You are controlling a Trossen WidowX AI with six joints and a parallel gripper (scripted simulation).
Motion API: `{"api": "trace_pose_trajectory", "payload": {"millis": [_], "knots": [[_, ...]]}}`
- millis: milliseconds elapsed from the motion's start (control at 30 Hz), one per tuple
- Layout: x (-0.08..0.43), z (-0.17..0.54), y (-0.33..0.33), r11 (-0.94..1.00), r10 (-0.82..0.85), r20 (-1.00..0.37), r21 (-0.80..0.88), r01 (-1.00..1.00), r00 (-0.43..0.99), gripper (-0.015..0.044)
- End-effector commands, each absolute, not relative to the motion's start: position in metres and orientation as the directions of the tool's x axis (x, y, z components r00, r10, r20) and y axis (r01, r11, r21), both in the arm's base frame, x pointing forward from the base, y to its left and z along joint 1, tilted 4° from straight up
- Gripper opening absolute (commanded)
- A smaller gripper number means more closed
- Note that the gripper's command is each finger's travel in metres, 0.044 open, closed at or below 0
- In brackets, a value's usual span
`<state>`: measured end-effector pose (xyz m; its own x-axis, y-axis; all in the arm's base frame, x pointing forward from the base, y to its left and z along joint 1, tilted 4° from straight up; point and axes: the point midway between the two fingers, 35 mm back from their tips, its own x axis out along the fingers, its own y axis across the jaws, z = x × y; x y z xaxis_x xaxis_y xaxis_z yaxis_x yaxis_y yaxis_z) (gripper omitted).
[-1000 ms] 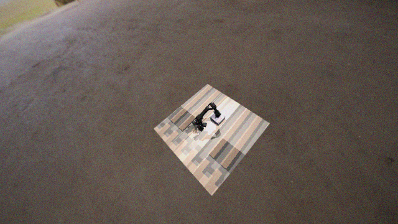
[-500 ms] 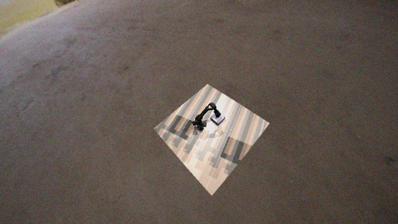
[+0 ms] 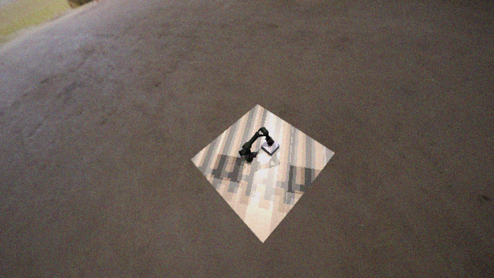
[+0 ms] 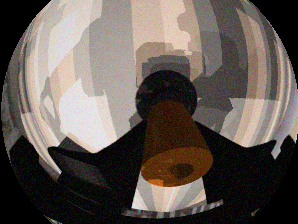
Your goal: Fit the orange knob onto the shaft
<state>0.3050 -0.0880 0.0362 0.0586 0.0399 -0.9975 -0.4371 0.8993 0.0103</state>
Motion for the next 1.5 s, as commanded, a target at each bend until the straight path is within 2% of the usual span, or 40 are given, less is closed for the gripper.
{"api": "trace_pose_trajectory", "payload": {"millis": [0, 200, 1167, 1467], "knots": [[0.3057, 0.0403, -0.0879, 0.886, 0.040, -0.997, 0.004, -0.463, 0.066, 0.0000], [0.3071, 0.0417, -0.0885, 0.787, 0.039, -0.997, -0.010, -0.617, 0.066, 0.0000], [0.3055, 0.0401, -0.0878, 0.787, 0.040, -0.997, -0.010, -0.617, 0.066, 0.0000], [0.3070, 0.0416, -0.0885, 0.642, 0.039, -0.997, -0.025, -0.766, 0.066, 0.0000]]}}
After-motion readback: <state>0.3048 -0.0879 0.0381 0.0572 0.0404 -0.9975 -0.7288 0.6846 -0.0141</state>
